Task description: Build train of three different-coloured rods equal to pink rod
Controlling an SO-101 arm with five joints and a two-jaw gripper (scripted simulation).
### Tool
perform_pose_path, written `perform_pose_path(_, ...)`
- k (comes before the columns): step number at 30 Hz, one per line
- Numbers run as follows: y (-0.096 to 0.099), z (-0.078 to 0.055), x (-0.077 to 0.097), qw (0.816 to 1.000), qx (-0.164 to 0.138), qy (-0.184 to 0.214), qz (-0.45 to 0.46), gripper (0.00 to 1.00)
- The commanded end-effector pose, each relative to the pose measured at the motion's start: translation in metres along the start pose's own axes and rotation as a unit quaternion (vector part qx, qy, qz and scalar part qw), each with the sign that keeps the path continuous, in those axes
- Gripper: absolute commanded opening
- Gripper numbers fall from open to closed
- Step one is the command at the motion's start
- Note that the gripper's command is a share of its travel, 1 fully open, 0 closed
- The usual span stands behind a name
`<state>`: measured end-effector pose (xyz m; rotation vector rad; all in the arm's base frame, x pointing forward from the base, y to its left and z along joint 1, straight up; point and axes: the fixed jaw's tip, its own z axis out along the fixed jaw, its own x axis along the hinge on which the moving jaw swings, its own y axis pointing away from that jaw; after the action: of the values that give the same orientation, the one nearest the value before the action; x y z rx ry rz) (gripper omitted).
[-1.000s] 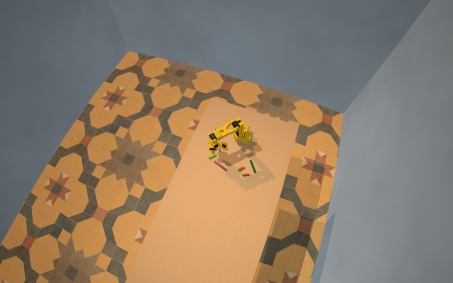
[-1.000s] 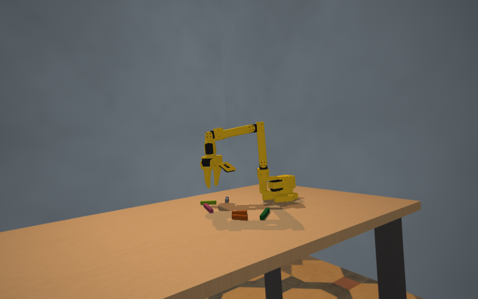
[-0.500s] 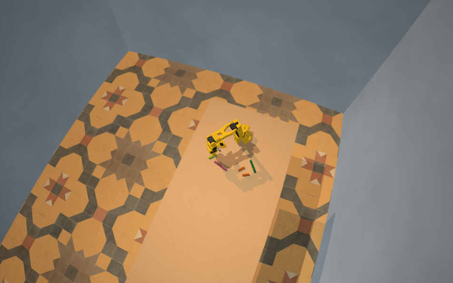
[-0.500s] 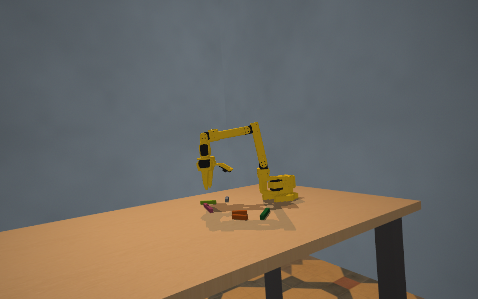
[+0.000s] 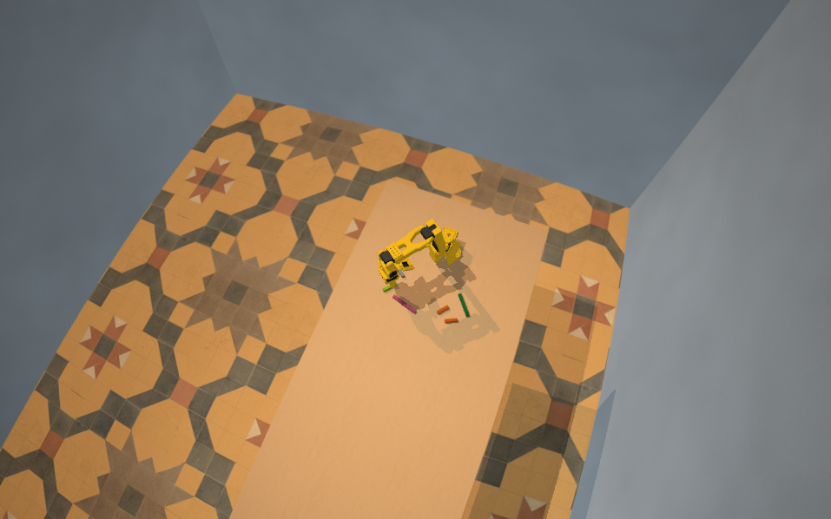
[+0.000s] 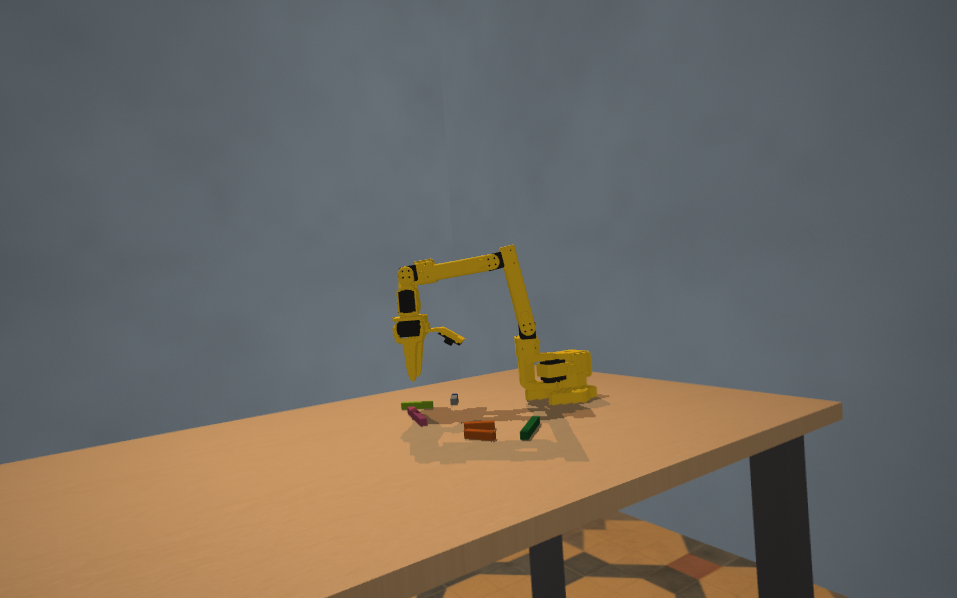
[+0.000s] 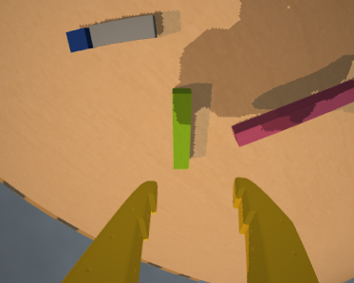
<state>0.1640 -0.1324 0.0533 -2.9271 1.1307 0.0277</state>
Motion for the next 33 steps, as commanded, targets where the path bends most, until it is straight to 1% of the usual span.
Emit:
perform_pose_path(1, -0.0015, -0.0112, 0.0066, 0.999, 0.004, 0.032, -0.005, 0.19)
perform_pose_path(13, -0.0015, -0.0112, 0.0066, 0.999, 0.004, 0.032, -0.005, 0.19)
perform_pose_path(14, -0.0025, -0.0151, 0.0077, 0.999, 0.004, 0.038, -0.01, 0.19)
perform_pose_path(33, -0.0025, -0.015, 0.0078, 0.999, 0.004, 0.038, -0.01, 0.19)
